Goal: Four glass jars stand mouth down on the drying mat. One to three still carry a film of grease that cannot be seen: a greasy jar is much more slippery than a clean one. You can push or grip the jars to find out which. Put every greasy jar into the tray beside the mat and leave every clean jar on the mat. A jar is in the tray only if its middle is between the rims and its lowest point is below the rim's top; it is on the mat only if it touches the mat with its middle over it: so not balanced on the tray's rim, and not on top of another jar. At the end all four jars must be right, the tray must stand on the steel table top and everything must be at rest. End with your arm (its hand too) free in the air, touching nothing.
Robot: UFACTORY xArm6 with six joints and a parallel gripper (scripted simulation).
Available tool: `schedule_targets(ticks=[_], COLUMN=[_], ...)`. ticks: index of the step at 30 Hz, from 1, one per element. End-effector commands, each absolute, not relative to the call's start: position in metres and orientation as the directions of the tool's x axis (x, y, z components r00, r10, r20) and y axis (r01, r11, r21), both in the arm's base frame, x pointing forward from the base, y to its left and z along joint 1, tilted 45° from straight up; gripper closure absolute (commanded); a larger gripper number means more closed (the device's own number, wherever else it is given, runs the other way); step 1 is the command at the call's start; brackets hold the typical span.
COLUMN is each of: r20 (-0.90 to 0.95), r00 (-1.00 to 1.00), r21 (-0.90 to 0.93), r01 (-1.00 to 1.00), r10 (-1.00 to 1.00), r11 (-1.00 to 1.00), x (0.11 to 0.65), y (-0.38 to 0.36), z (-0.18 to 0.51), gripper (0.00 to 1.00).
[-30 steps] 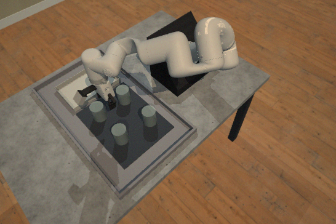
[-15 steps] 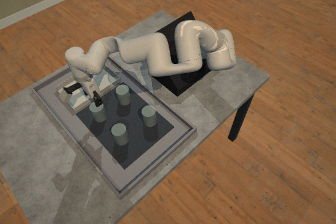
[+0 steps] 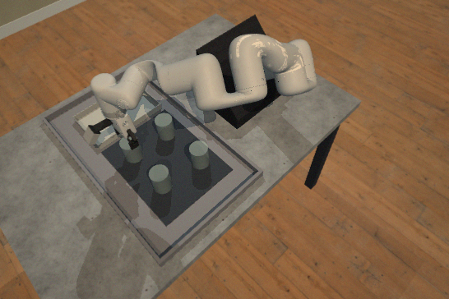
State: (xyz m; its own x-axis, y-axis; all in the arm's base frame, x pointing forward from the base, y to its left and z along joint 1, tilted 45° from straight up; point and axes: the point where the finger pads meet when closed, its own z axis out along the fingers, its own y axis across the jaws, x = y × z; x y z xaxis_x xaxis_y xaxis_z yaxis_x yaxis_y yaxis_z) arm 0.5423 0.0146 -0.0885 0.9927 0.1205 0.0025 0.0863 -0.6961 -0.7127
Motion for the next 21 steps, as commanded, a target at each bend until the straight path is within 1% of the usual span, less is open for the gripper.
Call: schedule_targets(ticks=[1, 21], r20=[0.005, 0.005], r00=[0.993, 0.993], r21=[-0.712, -0.712], r01=[0.087, 0.087], r10=[0.119, 0.119], r11=[-0.697, -0.697], x=[0.543, 0.54], y=[0.017, 0.042], z=[-0.091, -0.116], gripper=[0.0, 0.0])
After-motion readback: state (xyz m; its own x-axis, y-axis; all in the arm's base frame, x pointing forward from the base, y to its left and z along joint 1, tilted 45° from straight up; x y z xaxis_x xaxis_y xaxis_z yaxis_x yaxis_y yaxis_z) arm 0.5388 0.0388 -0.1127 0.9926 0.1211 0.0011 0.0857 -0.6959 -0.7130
